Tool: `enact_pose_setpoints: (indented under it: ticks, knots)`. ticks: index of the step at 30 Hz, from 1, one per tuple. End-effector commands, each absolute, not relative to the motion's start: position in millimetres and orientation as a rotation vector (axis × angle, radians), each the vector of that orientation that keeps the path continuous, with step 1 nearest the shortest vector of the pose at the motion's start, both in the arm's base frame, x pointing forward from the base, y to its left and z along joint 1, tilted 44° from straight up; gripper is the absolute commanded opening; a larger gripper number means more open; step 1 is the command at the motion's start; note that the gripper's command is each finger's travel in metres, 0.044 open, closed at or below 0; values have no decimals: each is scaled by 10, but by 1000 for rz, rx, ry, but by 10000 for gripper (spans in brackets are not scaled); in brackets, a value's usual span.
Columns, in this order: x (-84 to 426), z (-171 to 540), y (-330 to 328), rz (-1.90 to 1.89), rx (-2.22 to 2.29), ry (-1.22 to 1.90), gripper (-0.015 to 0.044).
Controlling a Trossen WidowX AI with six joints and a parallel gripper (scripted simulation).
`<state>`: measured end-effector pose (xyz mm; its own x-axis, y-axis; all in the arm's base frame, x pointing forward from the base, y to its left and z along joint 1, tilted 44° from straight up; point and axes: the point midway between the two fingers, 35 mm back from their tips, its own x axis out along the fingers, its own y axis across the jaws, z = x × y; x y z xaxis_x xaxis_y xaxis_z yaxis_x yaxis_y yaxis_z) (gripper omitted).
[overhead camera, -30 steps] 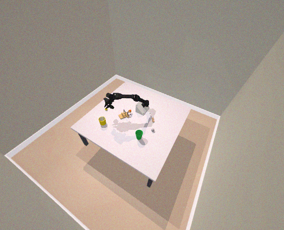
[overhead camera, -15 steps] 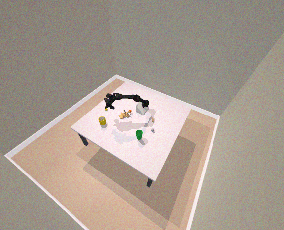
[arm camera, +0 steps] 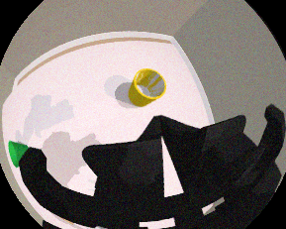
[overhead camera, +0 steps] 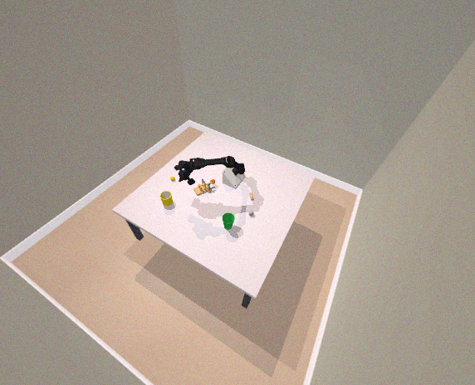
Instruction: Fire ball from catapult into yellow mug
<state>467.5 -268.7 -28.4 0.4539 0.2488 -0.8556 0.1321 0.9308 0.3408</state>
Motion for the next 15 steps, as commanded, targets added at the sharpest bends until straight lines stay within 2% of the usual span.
enact_pose_setpoints:
  ticks: [1, 15]
  knots:
    - [4588, -265, -2559, 109, 318, 1147, 0]
    - [4115, -167, -1914, 339, -9, 1337, 0]
